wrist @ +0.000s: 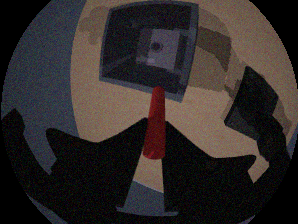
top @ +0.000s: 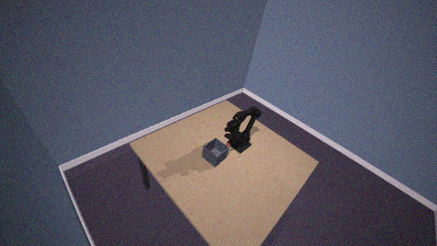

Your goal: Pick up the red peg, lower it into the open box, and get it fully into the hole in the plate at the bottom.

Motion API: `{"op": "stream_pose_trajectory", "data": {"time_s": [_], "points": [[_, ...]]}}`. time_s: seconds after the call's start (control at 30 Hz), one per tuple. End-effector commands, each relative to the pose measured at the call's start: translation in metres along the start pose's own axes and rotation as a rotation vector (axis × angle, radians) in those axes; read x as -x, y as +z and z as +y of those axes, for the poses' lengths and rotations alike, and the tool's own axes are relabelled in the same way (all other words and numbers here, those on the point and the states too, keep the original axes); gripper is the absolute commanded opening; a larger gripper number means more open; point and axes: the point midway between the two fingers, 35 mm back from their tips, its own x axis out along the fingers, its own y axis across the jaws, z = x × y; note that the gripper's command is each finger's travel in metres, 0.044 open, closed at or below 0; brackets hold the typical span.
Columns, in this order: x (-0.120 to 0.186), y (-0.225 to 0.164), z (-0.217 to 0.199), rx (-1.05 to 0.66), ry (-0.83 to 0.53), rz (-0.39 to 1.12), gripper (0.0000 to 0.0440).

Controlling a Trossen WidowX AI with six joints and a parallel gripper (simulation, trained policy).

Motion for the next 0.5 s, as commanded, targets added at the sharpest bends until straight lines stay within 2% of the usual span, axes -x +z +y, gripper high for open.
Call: {"op": "stream_pose_trajectory", "data": {"time_s": [0.0, 0.47], "points": [[-0.001, 0.011, 0.003, -0.008, -0.012, -0.015, 0.0], [-0.021, 0.048, 0.014, -0.043, -0.077, -0.014, 0.0]]}}
